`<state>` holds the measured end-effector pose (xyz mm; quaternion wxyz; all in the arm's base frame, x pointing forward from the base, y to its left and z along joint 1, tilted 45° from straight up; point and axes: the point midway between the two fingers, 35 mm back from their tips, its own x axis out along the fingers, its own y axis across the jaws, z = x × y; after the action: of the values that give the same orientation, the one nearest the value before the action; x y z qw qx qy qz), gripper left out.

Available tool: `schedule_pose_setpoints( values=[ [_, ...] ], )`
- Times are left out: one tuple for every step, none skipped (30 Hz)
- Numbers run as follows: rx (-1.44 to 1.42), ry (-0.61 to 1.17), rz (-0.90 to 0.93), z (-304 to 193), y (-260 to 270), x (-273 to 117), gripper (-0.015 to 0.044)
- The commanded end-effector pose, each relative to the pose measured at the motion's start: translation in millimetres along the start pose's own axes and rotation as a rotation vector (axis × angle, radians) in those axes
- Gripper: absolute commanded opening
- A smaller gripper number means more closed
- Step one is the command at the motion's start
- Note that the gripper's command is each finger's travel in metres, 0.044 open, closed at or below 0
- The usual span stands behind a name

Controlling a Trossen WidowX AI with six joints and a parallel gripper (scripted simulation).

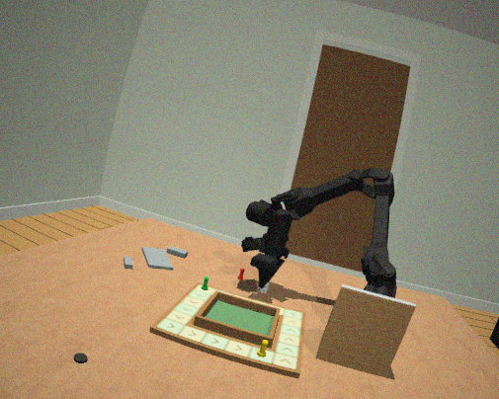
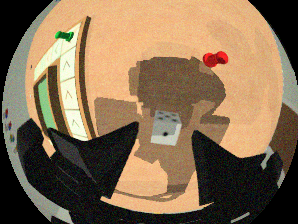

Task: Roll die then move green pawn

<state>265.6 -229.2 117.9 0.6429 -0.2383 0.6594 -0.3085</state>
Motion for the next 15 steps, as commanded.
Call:
schedule_pose_setpoints(
  values=[
    [-0.006, 0.000, 0.003, -0.5, 1.0, 6.2, 0.0275],
    [-0.006, 0.000, 0.003, -0.6, 1.0, 7.8, 0.0275],
    [-0.006, 0.000, 0.002, -0.6, 1.0, 9.1, 0.0275],
    [-0.006, 0.000, 0.002, -0.7, 1.0, 9.8, 0.0275],
    [-0.006, 0.000, 0.002, -0.7, 1.0, 10.1, 0.0275],
    [-0.006, 0.000, 0.002, -0.7, 1.0, 10.1, 0.0249],
    [-0.006, 0.000, 0.002, -0.7, 1.0, 10.1, 0.0222],
    [-0.006, 0.000, 0.002, -0.7, 1.0, 10.1, 0.0196],
    [-0.006, 0.000, 0.002, -0.7, 1.0, 10.1, 0.0170],
    [-0.006, 0.000, 0.002, -0.7, 1.0, 10.1, 0.0144],
    [-0.006, 0.000, 0.002, -0.7, 1.0, 10.1, 0.0118],
    [-0.006, 0.000, 0.002, -0.7, 1.0, 10.1, 0.0111],
    [-0.006, 0.000, 0.002, -0.7, 1.0, 10.1, 0.0104],
    [-0.006, 0.000, 0.002, -0.7, 1.0, 10.1, 0.0097],
    [-0.006, 0.000, 0.002, -0.7, 1.0, 10.1, 0.0091]
  ],
)
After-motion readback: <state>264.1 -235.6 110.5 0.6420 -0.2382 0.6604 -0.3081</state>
